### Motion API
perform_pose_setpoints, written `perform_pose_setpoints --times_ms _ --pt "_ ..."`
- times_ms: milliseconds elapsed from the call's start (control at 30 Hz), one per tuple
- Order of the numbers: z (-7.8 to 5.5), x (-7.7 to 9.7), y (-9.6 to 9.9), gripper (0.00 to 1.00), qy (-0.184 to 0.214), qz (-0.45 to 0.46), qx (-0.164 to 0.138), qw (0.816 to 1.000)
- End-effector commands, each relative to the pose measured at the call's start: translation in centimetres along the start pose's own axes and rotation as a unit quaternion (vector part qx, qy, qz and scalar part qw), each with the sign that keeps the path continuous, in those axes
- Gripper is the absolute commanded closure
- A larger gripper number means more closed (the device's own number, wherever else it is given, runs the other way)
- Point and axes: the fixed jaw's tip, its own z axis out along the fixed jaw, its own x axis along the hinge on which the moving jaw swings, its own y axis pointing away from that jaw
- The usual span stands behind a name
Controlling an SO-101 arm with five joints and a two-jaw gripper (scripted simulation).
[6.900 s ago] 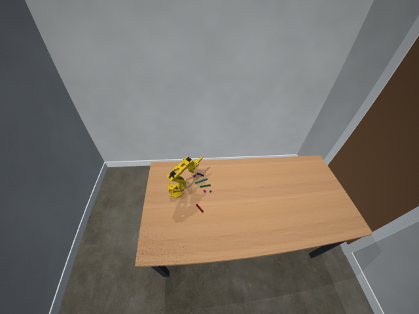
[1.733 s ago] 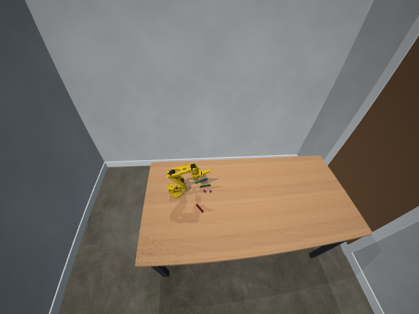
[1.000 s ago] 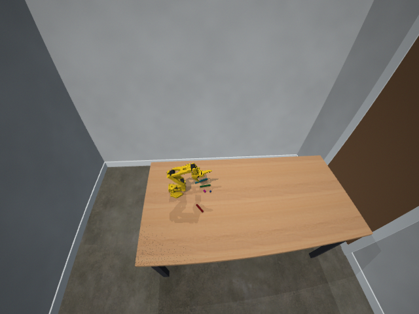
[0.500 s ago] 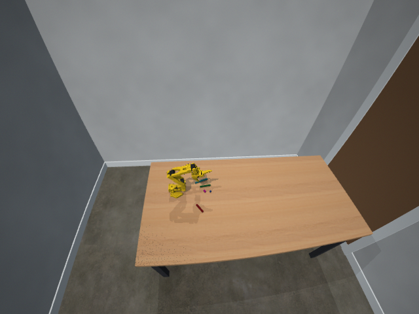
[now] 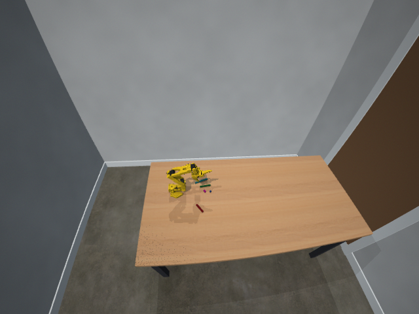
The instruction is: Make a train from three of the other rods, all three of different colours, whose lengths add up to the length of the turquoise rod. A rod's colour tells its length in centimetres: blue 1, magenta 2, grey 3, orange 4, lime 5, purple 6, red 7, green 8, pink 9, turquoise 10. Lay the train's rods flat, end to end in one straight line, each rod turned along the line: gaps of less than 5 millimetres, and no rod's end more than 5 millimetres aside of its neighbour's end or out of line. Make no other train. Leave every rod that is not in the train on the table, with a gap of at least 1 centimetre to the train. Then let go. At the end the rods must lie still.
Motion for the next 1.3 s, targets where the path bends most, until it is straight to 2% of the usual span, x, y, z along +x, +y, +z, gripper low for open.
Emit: perform_pose_setpoints --times_ms 0,433,567,733,800,1000,1133,1267 --pt "-0.7 0.0 -0.8 0.0 -0.002 0.006 0.033 0.999" --pt "-0.8 0.6 -0.8 0.0 0.003 0.022 0.036 0.999" --pt "-1.0 1.9 -0.6 0.0 0.017 0.065 0.044 0.997" --pt "-1.3 4.4 0.0 0.0 0.045 0.147 0.059 0.986" --pt "-1.3 4.4 0.0 0.0 0.045 0.147 0.059 0.986" --pt "-1.8 7.0 1.2 0.0 0.079 0.24 0.076 0.965" --pt "-2.1 7.9 1.8 0.0 0.093 0.274 0.082 0.954" --pt "-2.1 8.2 2.0 0.0 0.097 0.283 0.084 0.951"
